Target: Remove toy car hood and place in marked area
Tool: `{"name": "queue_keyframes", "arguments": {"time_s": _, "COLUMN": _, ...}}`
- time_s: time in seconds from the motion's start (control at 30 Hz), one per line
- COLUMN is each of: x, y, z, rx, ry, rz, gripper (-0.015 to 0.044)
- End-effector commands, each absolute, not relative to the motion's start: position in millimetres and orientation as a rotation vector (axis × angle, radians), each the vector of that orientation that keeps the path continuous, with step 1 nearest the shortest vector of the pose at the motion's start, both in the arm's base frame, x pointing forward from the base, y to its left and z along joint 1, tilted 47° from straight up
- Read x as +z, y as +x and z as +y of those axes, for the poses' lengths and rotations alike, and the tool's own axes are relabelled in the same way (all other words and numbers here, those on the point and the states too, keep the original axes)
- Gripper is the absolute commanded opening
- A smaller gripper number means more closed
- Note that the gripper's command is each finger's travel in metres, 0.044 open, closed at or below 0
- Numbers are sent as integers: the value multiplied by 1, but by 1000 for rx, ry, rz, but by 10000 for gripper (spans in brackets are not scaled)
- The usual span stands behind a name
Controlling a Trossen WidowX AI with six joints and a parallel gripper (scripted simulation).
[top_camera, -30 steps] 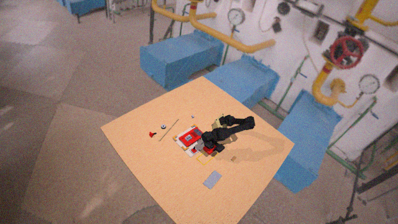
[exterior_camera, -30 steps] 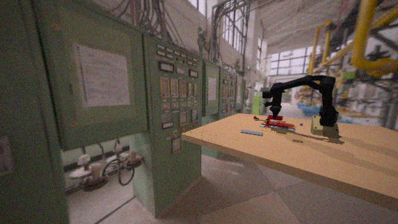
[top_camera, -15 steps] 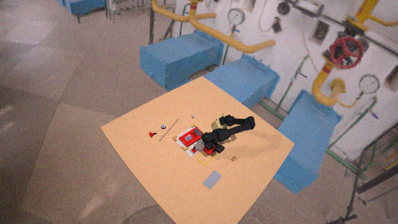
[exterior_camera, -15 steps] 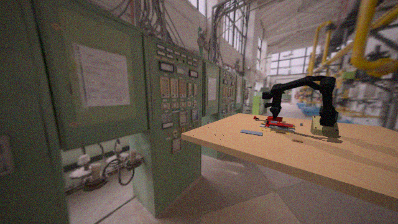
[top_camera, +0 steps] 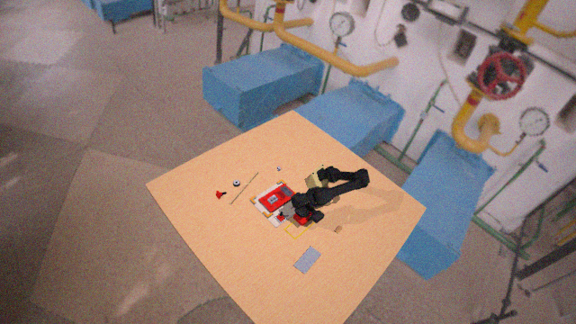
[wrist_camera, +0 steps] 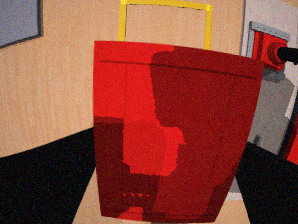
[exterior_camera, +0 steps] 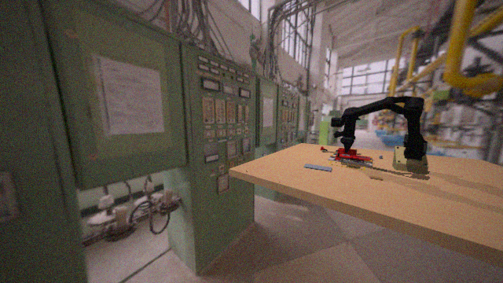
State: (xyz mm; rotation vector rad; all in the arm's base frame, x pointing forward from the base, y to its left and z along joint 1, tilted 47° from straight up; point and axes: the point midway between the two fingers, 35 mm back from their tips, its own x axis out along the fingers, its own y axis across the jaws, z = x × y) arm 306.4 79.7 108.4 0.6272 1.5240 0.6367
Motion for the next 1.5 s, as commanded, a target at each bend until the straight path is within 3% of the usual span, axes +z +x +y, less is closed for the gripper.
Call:
{"name": "queue_keyframes", "arguments": {"time_s": 0.0, "x": 106, "y": 306, "z": 83, "rx": 637, "ry": 632, "rz": 1527, "gripper": 0}}
{"name": "queue_keyframes", "arguments": {"time_s": 1.47, "x": 86, "y": 304, "z": 105, "rx": 637, "ry": 633, "rz": 1527, "gripper": 0}}
